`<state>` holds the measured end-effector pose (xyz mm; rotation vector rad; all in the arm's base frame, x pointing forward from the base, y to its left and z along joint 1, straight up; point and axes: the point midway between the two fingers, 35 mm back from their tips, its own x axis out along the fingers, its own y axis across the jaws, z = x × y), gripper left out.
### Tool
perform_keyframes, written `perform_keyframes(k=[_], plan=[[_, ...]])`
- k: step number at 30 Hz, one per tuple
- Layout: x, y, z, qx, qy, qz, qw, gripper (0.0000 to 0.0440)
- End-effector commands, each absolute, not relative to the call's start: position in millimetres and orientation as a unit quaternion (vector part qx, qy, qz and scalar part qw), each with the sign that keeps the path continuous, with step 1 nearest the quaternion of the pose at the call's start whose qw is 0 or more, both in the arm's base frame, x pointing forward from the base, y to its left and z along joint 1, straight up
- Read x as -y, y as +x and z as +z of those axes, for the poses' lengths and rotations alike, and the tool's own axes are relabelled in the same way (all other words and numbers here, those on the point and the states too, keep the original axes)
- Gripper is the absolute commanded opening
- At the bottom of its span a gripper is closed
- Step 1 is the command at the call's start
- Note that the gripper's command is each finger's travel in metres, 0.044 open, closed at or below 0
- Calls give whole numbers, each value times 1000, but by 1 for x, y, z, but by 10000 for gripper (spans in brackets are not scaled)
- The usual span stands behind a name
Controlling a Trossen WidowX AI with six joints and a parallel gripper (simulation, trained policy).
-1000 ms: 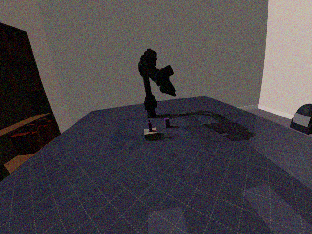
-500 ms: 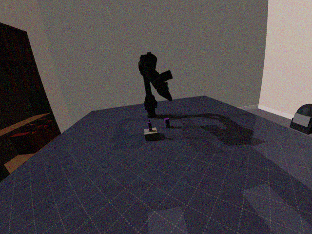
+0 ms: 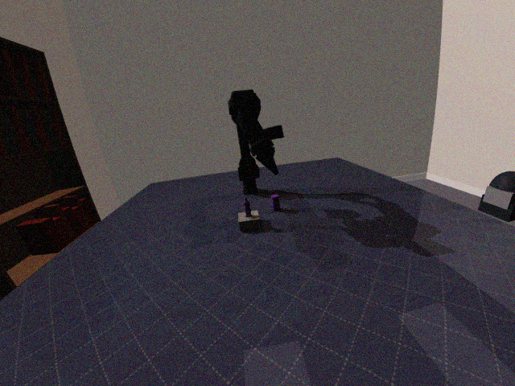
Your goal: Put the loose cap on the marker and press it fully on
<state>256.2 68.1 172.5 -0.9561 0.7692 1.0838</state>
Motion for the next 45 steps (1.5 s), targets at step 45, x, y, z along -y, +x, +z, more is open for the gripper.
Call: perform_keyframes(k=[45], plan=[[-59,244,113,-473,-481,540,504,318]])
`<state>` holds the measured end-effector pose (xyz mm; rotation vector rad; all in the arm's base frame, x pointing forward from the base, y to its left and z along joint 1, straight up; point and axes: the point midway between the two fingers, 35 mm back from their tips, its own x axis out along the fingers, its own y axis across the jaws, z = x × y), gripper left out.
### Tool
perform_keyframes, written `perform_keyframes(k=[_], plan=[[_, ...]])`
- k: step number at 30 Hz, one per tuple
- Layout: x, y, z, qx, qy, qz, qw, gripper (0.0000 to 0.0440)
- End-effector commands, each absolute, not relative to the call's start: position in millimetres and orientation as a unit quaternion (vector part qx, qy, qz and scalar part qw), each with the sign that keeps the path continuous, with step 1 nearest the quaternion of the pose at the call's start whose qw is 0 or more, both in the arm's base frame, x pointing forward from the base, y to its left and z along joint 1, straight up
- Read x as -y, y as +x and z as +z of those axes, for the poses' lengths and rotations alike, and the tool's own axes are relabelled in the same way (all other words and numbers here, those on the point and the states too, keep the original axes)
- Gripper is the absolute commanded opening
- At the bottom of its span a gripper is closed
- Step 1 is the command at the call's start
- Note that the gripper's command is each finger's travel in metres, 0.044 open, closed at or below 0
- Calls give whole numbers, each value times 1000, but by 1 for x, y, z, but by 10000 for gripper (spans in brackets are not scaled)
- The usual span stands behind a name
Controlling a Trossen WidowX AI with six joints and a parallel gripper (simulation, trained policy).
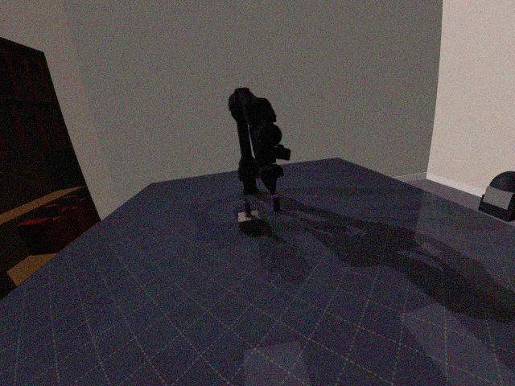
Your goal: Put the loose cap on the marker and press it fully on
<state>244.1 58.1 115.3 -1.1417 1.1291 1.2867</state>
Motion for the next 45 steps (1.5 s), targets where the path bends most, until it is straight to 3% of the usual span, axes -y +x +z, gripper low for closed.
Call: perform_keyframes(k=[1,45], plan=[[-59,243,112,-474,-483,541,500,317],[-73,225,62,-464,-521,607,381,252]])
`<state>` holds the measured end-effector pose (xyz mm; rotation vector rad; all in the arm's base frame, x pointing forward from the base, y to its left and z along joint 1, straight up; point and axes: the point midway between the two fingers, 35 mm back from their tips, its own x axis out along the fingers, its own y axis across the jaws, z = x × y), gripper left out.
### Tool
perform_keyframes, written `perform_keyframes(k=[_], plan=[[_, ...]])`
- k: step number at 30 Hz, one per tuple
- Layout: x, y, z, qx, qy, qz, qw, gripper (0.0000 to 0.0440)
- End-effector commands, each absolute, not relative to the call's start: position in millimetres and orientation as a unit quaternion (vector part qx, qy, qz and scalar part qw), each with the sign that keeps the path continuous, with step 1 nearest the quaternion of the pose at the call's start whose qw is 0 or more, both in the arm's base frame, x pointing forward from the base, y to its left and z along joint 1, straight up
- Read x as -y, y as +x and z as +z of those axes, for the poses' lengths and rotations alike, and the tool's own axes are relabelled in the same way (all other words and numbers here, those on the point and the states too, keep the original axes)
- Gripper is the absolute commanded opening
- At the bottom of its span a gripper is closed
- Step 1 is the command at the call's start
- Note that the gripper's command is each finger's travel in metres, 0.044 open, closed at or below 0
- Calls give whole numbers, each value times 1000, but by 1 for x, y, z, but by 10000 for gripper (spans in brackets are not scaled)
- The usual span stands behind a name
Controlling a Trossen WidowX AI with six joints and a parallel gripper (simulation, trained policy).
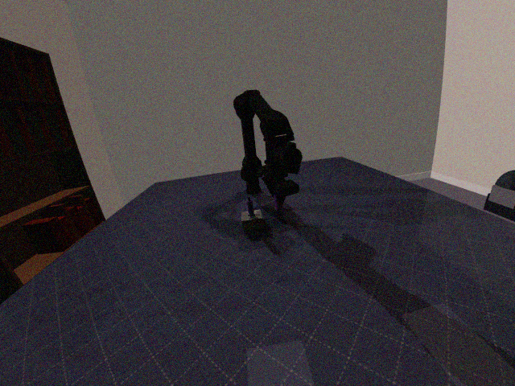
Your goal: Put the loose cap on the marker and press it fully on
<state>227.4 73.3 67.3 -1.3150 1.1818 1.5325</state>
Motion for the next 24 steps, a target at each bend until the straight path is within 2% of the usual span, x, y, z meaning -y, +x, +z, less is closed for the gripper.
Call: perform_keyframes(k=[1,4,10,24], plan=[[-73,225,62,-462,-523,607,380,248],[-73,226,60,-459,-529,607,376,223],[-72,225,66,-455,-538,602,375,72],[-65,251,107,-435,-559,568,419,43]])
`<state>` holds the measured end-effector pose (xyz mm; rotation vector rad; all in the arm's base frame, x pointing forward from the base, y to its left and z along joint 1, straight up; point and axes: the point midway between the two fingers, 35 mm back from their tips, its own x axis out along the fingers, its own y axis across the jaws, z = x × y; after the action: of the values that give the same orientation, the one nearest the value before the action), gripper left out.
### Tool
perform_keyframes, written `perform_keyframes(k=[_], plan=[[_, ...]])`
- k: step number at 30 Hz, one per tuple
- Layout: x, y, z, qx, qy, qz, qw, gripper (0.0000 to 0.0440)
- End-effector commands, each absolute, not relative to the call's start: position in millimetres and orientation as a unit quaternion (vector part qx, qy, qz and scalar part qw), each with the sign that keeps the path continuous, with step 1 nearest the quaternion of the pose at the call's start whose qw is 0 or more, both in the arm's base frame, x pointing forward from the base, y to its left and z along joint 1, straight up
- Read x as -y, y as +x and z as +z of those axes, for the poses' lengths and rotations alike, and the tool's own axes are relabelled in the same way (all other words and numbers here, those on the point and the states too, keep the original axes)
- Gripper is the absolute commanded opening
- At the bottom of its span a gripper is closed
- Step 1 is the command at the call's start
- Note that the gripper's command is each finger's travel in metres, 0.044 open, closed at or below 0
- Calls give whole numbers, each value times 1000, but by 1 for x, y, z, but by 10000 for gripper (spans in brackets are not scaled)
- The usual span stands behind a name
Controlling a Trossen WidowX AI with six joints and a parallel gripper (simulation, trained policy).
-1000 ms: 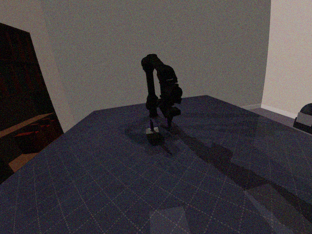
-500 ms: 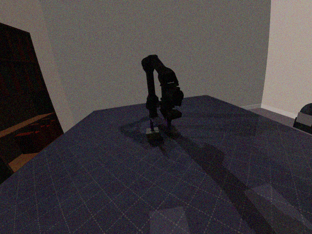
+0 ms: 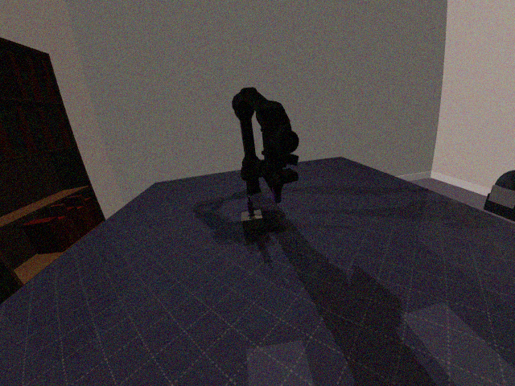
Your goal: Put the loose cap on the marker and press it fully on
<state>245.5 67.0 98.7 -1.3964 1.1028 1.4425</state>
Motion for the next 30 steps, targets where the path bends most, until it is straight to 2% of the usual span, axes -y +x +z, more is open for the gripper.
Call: perform_keyframes(k=[1,15,30], plan=[[-64,253,110,-434,-560,565,423,43],[-46,281,153,-438,-553,534,466,39],[0,299,172,-480,-523,500,496,24]])
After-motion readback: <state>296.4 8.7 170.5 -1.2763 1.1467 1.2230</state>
